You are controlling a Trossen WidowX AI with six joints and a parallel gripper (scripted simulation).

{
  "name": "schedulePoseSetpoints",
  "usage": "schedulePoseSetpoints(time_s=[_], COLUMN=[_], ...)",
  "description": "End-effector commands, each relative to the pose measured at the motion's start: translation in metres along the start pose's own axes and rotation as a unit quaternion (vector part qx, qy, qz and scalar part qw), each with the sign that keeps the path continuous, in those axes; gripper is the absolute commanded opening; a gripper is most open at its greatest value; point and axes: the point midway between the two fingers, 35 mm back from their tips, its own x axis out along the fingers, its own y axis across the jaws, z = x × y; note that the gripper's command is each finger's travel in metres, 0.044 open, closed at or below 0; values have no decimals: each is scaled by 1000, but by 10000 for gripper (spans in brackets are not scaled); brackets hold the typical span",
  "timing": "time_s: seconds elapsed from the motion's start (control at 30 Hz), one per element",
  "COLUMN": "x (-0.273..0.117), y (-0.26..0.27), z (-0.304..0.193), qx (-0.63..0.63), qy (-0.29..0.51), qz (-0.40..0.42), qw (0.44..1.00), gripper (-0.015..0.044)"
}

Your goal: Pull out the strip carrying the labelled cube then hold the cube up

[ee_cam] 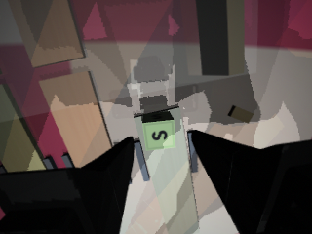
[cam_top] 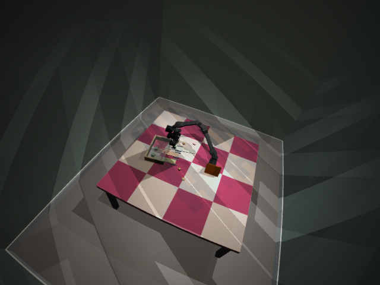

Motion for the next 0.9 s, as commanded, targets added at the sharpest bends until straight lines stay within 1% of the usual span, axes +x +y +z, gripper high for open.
schedulePoseSetpoints(time_s=[0.0,0.53,0.83,0.87], x=[10,36,37,35], y=[2,2,2,1], z=[-2,-4,-4,-2], qx=[-6,-6,-6,-1], qy=[5,5,5,3], qz=[-2,-3,-3,0], qw=[1000,1000,1000,1000], gripper=[250,250,250,224])
